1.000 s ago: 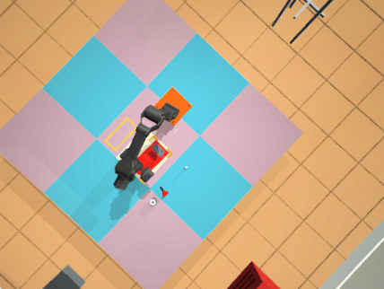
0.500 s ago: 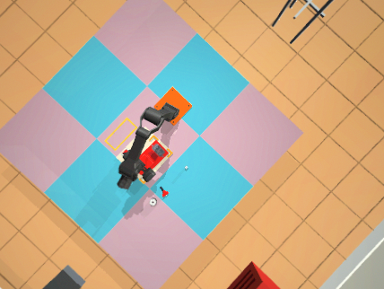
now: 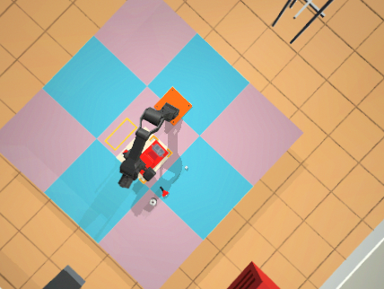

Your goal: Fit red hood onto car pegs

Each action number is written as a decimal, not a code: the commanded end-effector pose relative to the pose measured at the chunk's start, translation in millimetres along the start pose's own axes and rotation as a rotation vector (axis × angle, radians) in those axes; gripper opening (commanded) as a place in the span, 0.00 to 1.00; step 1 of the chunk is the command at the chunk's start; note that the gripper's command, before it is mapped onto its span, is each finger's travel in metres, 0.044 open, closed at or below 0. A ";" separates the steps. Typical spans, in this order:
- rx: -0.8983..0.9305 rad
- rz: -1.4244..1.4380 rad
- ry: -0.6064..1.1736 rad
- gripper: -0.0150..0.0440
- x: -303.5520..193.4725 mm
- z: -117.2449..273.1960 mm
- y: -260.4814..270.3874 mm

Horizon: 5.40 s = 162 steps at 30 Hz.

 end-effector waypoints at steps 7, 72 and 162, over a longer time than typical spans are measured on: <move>-0.002 -0.002 -0.003 0.25 1.5 0.1 -0.5; -0.002 -0.002 -0.003 0.25 1.6 -4.1 -0.6; -0.013 0.003 0.000 1.00 1.1 52.4 1.5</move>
Point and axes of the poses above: the point midway between the two fingers, 35 mm back from their tips, its own z axis back along the fingers, its own y axis across the jaws, x = y × z, the point moved 6 cm from there along z, back along the fingers, and after that the axes turned 7 degrees about z, right-handed, at the moved point
